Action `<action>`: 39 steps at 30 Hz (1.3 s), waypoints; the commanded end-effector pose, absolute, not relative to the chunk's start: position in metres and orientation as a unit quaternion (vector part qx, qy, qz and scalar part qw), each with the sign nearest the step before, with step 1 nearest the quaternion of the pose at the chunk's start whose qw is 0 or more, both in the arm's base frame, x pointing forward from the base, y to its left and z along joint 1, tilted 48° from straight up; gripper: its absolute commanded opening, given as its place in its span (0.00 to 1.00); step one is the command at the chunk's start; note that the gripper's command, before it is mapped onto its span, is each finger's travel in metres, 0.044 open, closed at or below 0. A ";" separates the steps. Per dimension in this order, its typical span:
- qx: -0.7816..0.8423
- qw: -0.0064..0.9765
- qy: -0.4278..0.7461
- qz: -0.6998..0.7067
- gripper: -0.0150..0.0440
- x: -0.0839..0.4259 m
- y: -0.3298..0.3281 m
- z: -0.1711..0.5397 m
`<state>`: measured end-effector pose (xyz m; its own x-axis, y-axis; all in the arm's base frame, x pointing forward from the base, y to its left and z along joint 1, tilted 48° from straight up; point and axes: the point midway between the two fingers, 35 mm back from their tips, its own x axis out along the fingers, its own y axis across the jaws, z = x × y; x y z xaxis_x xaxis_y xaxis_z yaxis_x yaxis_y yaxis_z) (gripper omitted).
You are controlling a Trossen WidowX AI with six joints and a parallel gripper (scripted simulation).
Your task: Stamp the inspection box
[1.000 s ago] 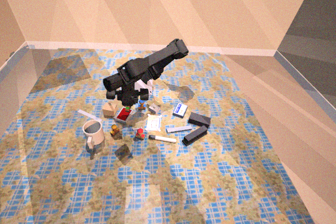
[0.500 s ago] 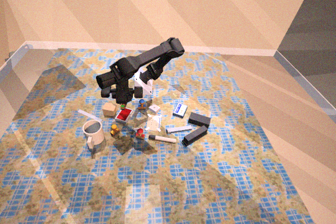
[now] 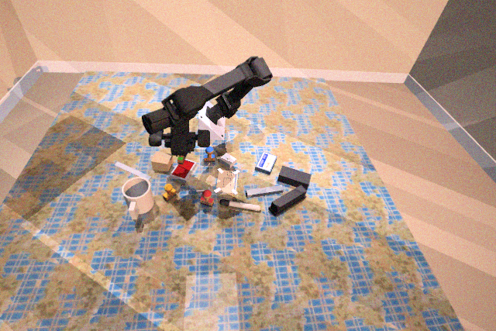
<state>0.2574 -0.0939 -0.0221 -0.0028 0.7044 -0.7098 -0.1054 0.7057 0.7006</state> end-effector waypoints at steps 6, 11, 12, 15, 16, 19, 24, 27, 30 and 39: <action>0.239 0.663 0.641 0.304 0.25 0.256 -0.087 -0.028; 0.239 0.663 0.641 0.304 0.25 0.257 -0.085 -0.030; 0.239 0.663 0.641 0.304 0.25 0.257 -0.085 -0.031; 0.239 0.663 0.641 0.304 0.25 0.257 -0.083 -0.032; 0.239 0.663 0.641 0.304 0.25 0.257 -0.083 -0.033; 0.239 0.663 0.641 0.304 0.25 0.257 -0.081 -0.034; 0.239 0.663 0.641 0.304 0.25 0.257 -0.079 -0.036; 0.239 0.663 0.641 0.304 0.25 0.257 -0.077 -0.038; 0.239 0.663 0.640 0.304 0.25 0.256 -0.076 -0.039; 0.239 0.663 0.640 0.305 0.25 0.256 -0.071 -0.043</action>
<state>0.2578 -0.0749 -0.0400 -0.0024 0.7049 -0.7093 -0.1069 0.7051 0.7010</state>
